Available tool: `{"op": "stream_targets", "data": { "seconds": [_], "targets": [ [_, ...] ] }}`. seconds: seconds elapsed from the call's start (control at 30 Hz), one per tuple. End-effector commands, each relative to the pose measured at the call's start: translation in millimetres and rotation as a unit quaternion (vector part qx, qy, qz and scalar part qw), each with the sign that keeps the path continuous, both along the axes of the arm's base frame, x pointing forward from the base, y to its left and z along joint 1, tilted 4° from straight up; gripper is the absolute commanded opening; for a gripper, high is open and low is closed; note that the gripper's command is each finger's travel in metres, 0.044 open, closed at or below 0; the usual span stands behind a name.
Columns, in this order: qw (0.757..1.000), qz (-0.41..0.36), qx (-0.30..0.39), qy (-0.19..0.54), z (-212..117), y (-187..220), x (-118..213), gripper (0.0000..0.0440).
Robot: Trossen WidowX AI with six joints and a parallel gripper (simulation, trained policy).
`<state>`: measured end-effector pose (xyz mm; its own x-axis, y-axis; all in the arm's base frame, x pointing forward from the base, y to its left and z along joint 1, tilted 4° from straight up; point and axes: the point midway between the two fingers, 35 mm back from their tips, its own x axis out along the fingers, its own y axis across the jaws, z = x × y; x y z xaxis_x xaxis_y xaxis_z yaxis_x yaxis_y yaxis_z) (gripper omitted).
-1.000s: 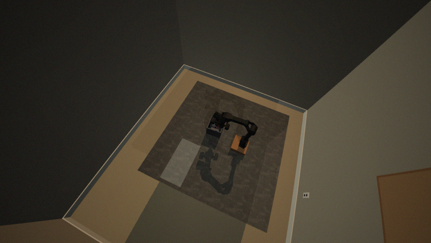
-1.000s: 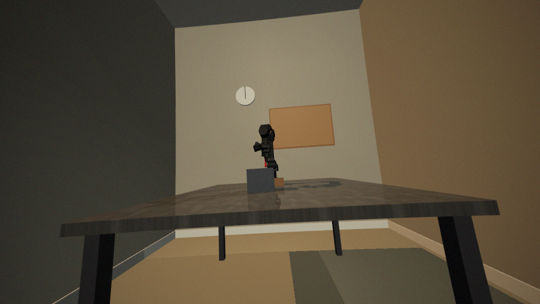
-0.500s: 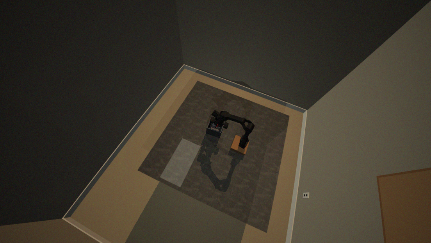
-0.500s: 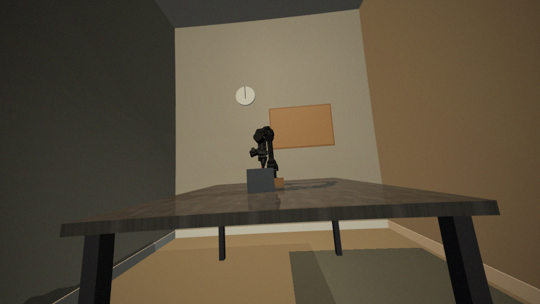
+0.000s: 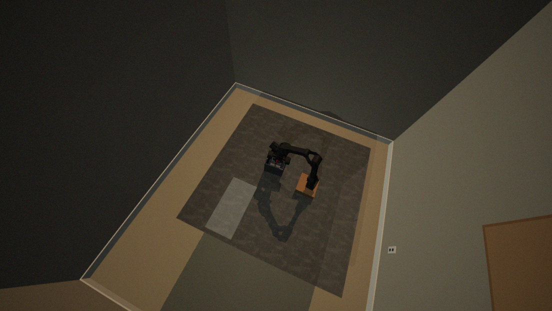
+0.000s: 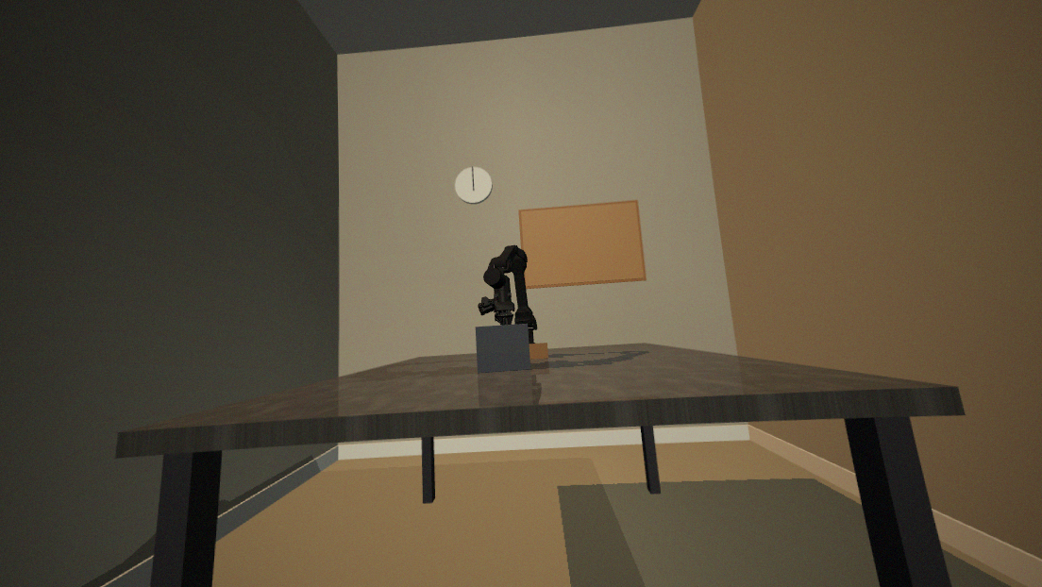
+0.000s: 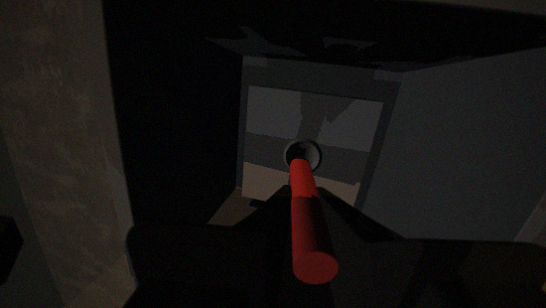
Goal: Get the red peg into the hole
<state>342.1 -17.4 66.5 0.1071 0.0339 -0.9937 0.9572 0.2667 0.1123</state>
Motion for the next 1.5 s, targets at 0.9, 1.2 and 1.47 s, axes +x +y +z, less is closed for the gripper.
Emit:
{"op": "stream_targets", "data": {
  "seconds": [0.9, 1.2, 1.47],
  "targets": [
    [0.994, 0.005, 0.08, 0.072, -9.9, 27.9, -14.4, 0.0044],
    [0.992, -0.005, 0.092, 0.088, -13.7, 37.0, -20.2, 0.0069],
    [0.991, -0.01, 0.095, 0.089, -4.4, 39.1, -16.3, 0.0064]
  ]
}}
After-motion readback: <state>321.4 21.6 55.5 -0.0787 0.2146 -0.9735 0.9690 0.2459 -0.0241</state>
